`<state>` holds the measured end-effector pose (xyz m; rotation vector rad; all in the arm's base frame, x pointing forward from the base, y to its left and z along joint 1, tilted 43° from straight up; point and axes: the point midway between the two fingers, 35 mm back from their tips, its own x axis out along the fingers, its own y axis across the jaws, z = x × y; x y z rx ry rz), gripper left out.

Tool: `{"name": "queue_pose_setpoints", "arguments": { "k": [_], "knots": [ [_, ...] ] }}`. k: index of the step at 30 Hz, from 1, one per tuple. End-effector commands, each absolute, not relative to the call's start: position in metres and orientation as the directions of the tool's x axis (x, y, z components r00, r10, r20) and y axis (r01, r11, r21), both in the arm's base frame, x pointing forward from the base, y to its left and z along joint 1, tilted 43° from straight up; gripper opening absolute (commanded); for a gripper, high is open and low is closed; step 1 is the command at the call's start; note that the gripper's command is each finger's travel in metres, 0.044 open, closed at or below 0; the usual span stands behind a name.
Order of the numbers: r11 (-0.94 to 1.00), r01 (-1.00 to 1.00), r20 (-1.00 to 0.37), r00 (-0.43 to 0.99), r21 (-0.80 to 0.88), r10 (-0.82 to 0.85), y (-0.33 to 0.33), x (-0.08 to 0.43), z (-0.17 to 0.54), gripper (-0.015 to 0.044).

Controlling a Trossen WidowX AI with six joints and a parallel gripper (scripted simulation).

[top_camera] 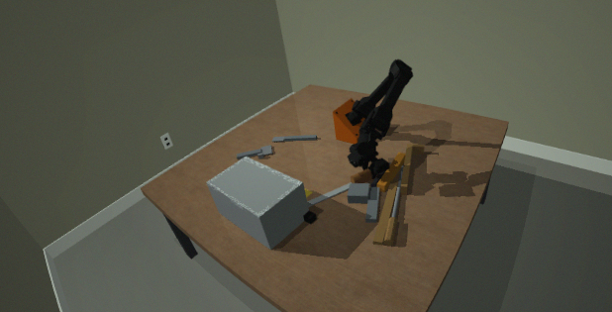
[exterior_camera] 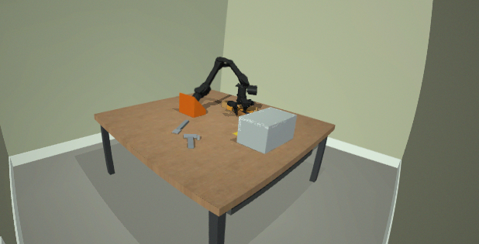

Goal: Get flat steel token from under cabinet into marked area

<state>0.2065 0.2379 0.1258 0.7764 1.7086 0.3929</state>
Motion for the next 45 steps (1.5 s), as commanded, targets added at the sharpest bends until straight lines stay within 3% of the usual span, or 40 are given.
{"name": "queue_pose_setpoints", "arguments": {
  "k": [1, 4, 27, 32, 45],
  "knots": [
    [0.721, 0.291, -0.723, -0.121, 0.629, 0.680, 0.241, 0.206, 0.125, 0.0270],
    [0.721, 0.291, -0.723, -0.121, 0.629, 0.680, 0.242, 0.206, 0.125, 0.0270],
    [0.723, 0.295, -0.727, -0.120, 0.625, 0.677, 0.238, 0.207, 0.125, 0.0115],
    [0.723, 0.295, -0.727, -0.120, 0.625, 0.677, 0.238, 0.206, 0.125, 0.0000],
    [0.725, 0.273, -0.726, -0.120, 0.632, 0.678, 0.238, 0.219, 0.122, 0.0000]
  ]
}}
